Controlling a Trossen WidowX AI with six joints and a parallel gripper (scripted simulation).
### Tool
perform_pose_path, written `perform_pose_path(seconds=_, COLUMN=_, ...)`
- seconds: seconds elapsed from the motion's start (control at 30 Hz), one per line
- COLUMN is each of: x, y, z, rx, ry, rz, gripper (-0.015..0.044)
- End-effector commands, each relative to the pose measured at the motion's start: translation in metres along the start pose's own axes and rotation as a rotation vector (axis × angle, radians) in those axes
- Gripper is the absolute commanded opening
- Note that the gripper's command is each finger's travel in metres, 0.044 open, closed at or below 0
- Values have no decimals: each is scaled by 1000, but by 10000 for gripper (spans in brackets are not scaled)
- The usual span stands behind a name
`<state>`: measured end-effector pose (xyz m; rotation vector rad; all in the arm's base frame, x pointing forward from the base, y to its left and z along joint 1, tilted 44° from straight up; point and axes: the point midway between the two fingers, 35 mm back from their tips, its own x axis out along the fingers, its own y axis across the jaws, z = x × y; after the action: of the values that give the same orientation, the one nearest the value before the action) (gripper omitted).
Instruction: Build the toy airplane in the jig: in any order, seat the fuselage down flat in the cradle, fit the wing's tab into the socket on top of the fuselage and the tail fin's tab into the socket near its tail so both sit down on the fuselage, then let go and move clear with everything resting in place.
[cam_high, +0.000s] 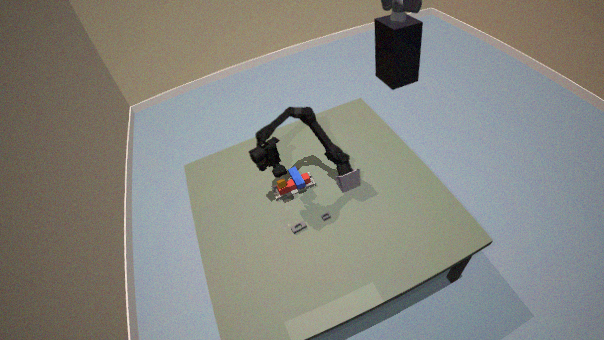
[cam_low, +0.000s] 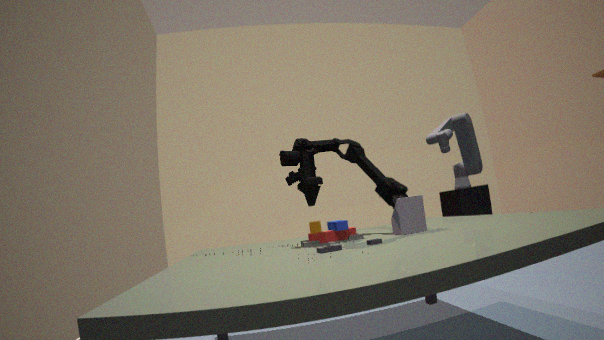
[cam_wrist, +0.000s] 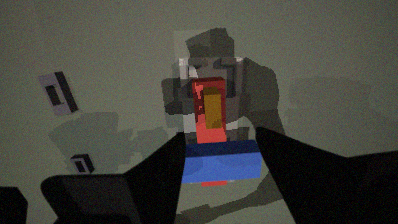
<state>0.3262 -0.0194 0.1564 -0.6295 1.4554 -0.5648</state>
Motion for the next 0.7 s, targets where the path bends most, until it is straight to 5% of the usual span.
perform_pose_path(seconds=0.0, x=-3, y=0, z=0, rx=0, ry=25, rz=-1, gripper=260)
perform_pose_path(seconds=0.67, x=-3, y=-3, z=1, rx=0, ry=25, rz=-1, gripper=260)
